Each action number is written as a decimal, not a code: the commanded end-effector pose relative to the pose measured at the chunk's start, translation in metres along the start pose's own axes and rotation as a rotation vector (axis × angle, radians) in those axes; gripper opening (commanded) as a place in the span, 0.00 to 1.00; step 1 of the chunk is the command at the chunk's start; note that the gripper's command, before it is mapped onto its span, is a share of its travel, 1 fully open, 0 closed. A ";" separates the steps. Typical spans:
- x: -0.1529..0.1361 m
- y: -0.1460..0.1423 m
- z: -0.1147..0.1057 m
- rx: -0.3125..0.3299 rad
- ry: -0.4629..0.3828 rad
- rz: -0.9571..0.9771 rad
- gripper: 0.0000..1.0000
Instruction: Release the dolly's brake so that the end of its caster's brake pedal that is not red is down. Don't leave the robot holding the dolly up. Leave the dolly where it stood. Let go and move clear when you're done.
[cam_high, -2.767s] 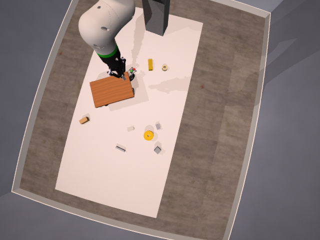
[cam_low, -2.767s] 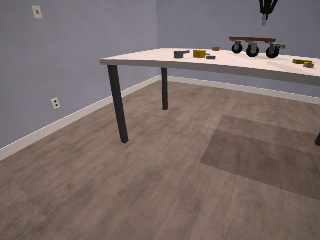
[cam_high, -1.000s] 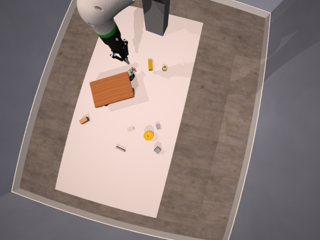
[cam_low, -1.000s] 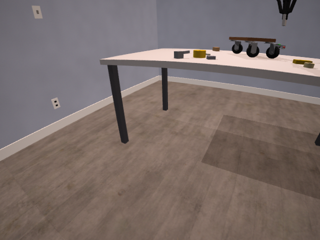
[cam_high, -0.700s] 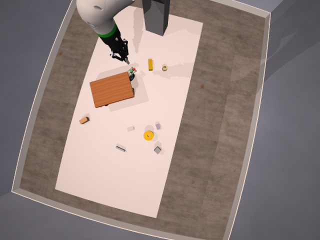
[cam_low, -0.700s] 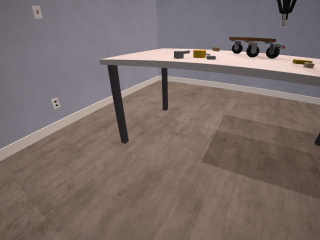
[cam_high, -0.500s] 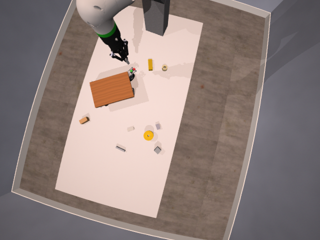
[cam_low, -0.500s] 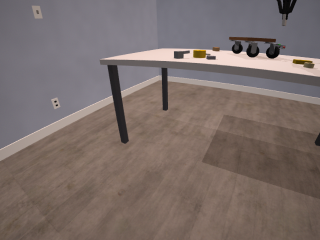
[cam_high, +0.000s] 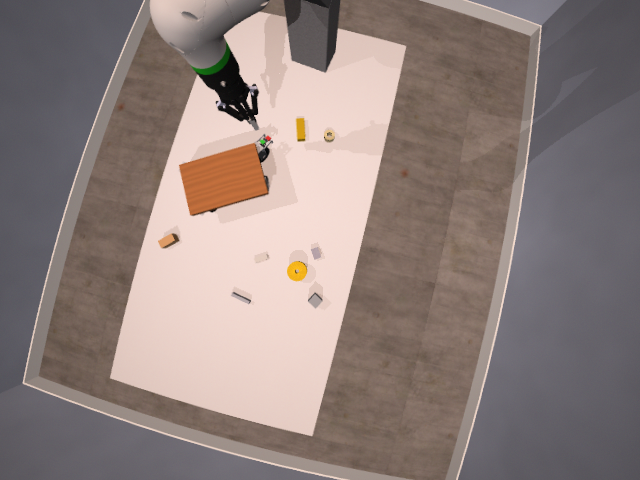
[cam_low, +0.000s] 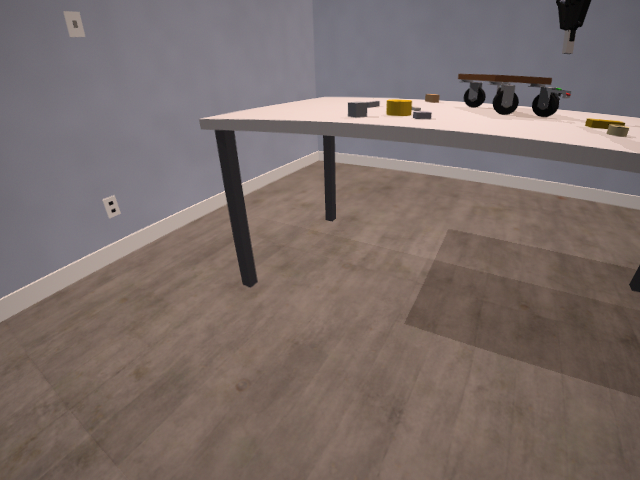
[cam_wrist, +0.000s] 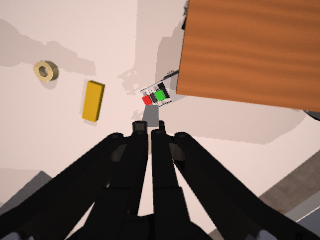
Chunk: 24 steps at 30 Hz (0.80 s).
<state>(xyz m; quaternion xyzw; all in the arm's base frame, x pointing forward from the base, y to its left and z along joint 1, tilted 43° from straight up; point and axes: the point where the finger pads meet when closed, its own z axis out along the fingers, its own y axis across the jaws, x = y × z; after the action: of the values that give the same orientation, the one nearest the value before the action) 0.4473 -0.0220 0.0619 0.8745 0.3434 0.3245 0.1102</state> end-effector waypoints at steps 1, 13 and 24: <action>0.000 0.001 0.005 -0.055 0.014 0.273 0.00; 0.000 0.002 0.017 0.006 0.037 0.875 0.00; 0.001 0.002 0.028 0.066 0.047 1.466 0.00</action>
<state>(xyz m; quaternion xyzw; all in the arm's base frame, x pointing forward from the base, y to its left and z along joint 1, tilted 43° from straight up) 0.4647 -0.0228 0.0444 0.9100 -0.2135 0.3247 -0.1445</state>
